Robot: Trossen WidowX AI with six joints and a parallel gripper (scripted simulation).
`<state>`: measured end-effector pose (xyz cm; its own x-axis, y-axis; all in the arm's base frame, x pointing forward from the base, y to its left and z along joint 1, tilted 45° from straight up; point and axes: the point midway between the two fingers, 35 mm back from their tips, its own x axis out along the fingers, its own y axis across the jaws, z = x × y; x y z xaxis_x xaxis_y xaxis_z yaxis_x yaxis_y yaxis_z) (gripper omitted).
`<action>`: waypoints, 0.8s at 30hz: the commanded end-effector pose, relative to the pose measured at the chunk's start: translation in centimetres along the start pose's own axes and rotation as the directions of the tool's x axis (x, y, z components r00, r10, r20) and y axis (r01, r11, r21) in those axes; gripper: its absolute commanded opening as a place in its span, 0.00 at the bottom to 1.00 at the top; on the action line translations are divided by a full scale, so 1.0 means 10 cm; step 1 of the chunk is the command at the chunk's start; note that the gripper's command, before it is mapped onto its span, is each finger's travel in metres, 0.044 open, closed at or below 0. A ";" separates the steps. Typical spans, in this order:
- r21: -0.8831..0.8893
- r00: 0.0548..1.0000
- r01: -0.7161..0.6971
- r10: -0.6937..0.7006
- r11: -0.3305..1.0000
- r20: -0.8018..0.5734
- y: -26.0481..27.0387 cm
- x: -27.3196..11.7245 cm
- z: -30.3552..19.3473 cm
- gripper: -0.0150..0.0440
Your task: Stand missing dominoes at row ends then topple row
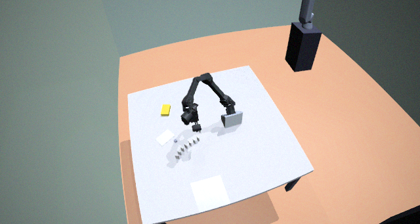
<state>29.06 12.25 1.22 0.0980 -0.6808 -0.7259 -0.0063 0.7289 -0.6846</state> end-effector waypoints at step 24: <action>0.930 1.000 0.002 -0.020 0.368 0.005 -0.85 0.53 -0.16 1.00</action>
<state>28.07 2.48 2.93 0.0986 -0.6928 -0.7144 0.9153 0.3448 -0.2081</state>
